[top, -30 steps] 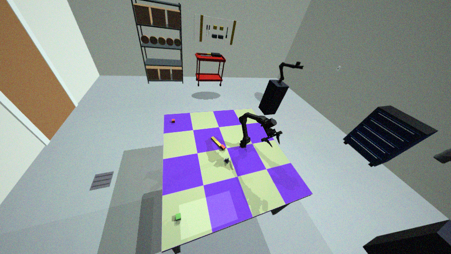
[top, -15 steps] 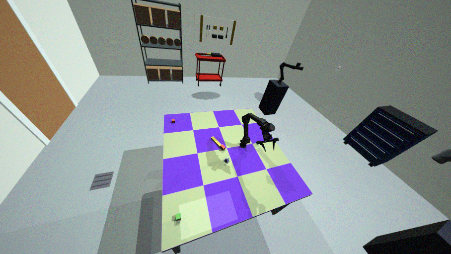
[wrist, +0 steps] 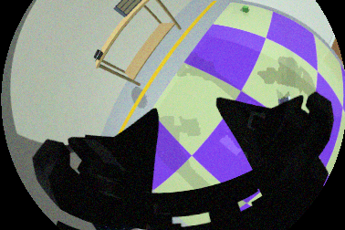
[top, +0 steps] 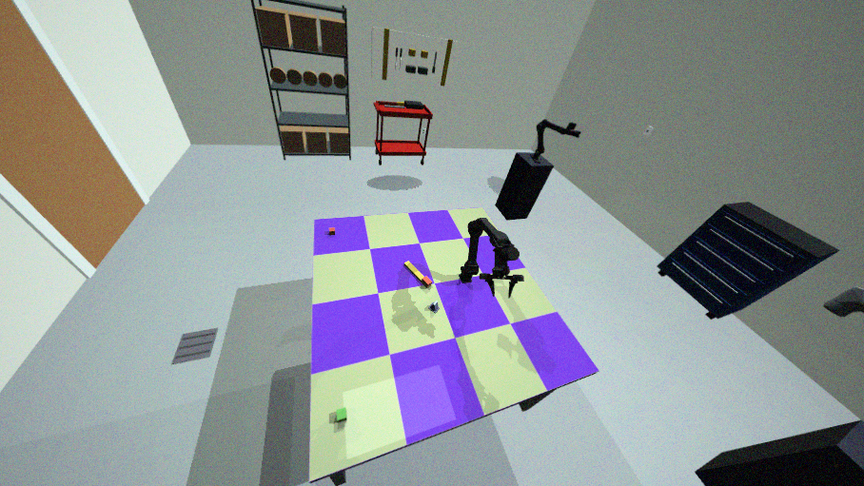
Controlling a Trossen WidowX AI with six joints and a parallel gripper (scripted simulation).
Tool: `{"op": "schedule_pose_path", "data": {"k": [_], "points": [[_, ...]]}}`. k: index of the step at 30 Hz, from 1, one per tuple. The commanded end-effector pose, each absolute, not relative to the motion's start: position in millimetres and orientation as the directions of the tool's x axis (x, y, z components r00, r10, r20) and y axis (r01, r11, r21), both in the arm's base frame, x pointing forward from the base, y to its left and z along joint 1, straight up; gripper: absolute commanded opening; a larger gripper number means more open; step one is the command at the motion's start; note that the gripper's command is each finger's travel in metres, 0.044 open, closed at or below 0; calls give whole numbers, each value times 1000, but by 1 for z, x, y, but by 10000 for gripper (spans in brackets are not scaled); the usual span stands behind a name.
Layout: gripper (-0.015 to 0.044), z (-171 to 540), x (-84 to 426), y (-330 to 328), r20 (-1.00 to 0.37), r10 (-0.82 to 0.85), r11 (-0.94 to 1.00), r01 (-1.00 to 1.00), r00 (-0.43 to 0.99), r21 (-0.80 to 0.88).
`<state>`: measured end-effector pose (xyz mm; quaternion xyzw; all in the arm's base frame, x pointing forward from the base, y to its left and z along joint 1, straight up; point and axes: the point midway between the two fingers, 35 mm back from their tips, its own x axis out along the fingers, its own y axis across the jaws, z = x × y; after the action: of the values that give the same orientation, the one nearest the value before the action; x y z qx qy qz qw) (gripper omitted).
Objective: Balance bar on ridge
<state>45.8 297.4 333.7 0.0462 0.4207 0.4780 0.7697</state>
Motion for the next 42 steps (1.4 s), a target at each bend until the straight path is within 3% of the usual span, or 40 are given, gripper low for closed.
{"op": "schedule_pose_path", "data": {"k": [1, 22, 42], "points": [[315, 327, 62, 297, -626, 747, 591, -656, 225, 469], [315, 289, 153, 273, -740, 555, 820, -400, 380, 410], [315, 254, 228, 221, -833, 347, 935, -92, 431, 342]]}}
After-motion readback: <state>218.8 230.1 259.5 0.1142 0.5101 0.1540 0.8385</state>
